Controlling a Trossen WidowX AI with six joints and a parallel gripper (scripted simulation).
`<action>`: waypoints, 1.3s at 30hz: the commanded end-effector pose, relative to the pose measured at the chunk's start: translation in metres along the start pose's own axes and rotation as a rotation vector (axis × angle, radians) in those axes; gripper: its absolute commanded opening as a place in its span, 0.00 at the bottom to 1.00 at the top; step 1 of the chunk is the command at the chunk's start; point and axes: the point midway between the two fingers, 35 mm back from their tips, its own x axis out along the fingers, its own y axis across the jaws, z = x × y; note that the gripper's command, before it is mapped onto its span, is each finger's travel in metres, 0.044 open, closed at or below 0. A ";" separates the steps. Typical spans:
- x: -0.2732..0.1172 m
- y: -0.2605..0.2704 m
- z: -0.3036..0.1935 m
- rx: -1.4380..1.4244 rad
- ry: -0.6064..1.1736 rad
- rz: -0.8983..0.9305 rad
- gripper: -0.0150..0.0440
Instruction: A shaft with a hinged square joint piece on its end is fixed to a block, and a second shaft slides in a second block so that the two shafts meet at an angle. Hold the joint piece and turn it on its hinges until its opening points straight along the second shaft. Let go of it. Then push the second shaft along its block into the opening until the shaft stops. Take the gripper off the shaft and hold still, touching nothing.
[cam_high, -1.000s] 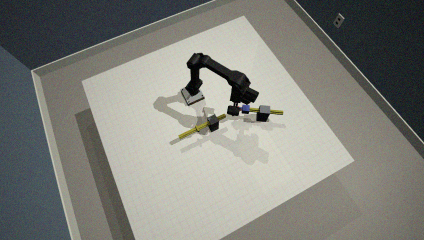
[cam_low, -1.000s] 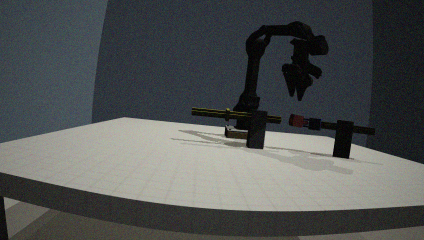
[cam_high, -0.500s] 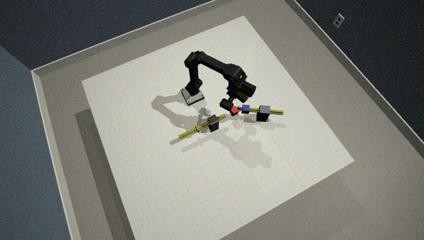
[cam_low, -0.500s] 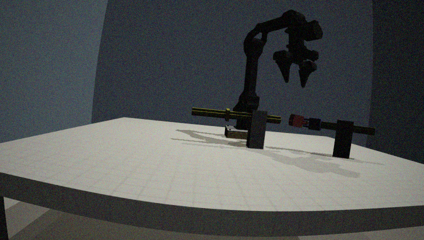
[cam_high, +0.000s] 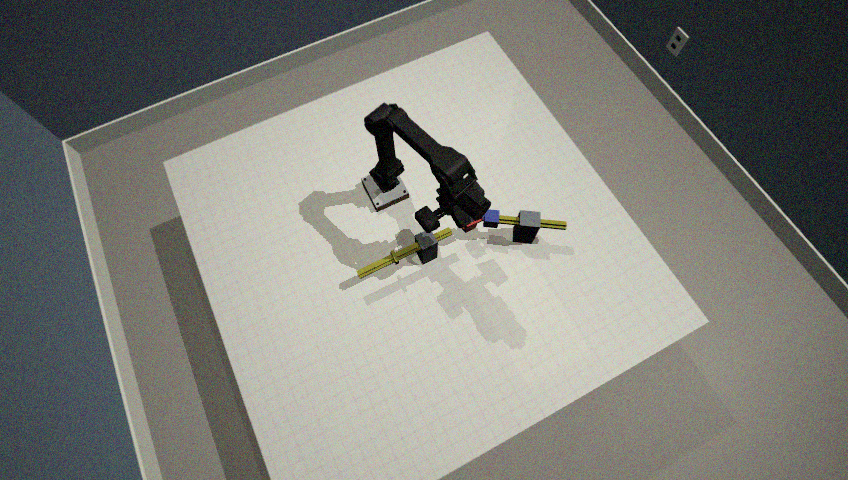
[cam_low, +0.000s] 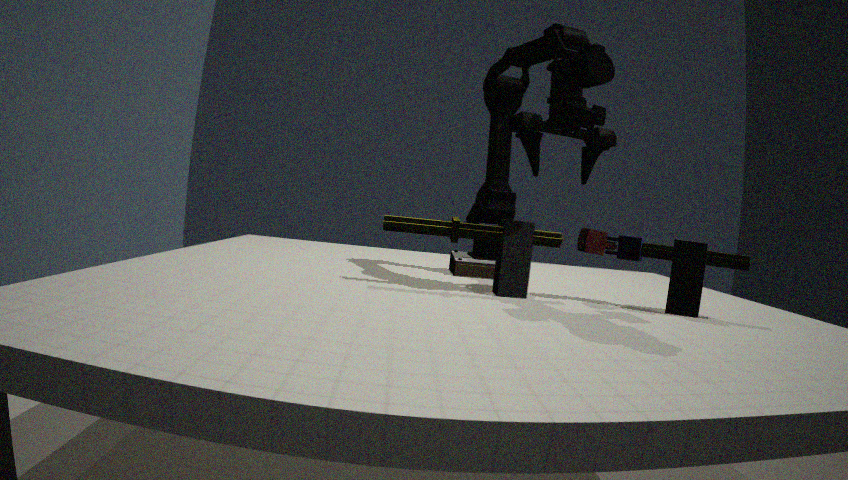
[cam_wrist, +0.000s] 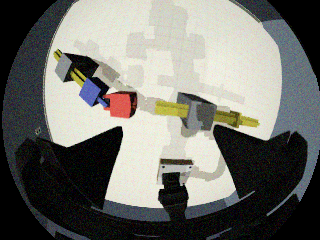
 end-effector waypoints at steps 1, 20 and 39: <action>0.007 -0.011 -0.004 0.089 0.014 0.007 1.00; 0.012 -0.010 -0.003 0.472 0.015 -0.018 1.00; 0.019 -0.009 -0.003 1.012 0.001 -0.051 1.00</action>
